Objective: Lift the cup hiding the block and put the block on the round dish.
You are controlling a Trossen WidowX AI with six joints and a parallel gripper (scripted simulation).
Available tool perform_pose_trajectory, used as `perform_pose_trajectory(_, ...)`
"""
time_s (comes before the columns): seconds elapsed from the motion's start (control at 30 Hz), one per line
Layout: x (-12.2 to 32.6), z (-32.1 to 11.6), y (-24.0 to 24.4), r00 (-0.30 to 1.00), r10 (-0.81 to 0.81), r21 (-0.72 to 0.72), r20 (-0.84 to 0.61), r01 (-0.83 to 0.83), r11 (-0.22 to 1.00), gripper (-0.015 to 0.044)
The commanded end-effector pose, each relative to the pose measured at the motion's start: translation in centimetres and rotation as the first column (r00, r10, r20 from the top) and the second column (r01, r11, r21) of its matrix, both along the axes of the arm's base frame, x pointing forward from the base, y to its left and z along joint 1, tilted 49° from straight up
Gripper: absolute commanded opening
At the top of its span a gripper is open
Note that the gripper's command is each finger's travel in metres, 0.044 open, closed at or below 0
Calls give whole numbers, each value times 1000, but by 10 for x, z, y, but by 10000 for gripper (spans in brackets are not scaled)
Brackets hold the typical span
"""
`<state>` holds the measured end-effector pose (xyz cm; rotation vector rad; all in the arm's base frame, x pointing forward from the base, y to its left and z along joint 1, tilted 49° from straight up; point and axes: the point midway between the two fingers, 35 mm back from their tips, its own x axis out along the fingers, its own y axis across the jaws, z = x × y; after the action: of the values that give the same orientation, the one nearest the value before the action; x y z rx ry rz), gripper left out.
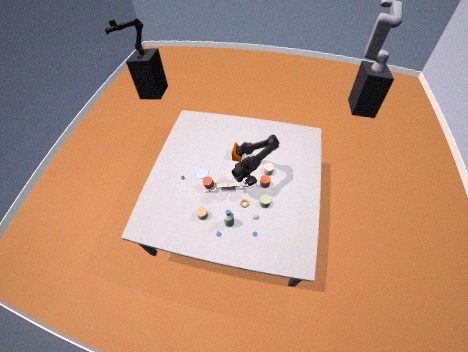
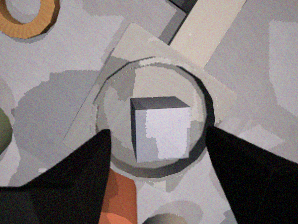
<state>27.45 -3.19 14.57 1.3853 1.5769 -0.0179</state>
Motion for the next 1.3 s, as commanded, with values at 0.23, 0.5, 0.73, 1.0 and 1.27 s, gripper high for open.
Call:
perform_pose_trajectory(0.23,1,-12,14,1000,-2,7,-5,2,1000,260)
perform_pose_trajectory(0.5,1,-12,15,1000,-2,7,-5,2,1000,142)
perform_pose_trajectory(0.73,1,-11,14,1000,-4,6,-3,4,1000,56)
perform_pose_trajectory(1.0,-5,21,-23,995,-83,-47,54,85,995,0)
perform_pose_trajectory(1.27,-18,51,-52,984,-149,-96,100,158,983,0)
